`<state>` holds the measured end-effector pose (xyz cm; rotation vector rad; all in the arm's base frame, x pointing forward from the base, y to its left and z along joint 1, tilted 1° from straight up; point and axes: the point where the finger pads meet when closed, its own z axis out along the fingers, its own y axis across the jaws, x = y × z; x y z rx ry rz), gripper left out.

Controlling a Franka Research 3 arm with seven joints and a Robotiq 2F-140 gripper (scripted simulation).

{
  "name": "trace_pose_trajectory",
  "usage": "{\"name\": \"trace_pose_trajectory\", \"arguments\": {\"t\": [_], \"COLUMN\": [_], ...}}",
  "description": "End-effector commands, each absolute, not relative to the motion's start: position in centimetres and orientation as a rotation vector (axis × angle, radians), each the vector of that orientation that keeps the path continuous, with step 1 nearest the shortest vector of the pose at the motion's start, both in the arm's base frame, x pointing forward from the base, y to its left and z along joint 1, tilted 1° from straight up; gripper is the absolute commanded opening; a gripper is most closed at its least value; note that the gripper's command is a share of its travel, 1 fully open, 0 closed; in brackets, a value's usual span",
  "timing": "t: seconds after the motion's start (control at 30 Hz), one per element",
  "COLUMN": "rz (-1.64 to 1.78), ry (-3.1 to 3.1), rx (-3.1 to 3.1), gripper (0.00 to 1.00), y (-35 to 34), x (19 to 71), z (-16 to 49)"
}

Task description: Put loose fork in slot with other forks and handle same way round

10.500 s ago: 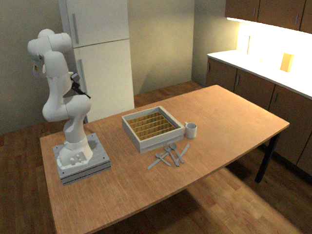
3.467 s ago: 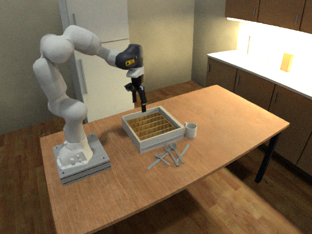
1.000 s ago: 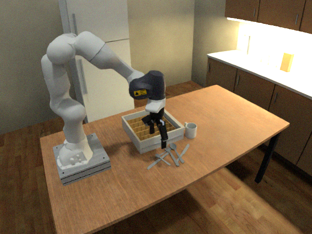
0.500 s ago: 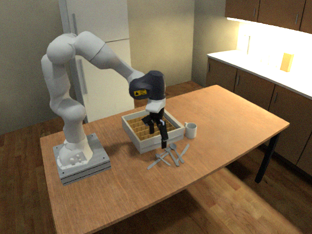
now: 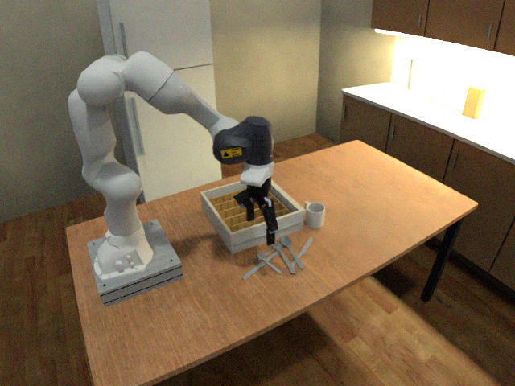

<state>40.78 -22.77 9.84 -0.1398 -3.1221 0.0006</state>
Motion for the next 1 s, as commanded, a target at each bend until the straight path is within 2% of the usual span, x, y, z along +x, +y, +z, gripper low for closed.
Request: {"name": "trace_pose_trajectory", "arguments": {"t": [0.0, 0.23, 0.33, 0.97], "rz": [-0.001, 0.0, 0.004, 0.014], "ry": [-3.125, -3.119, -3.086, -2.962], "rx": [-0.137, -0.211, -0.464, -0.964], "gripper": [1.0, 1.0, 1.0, 1.0], "y": [-22.8, -22.9, -23.2, -23.5], "x": [40.9, 41.1, 41.7, 43.2], "z": [9.9, 9.9, 10.0, 10.2]}}
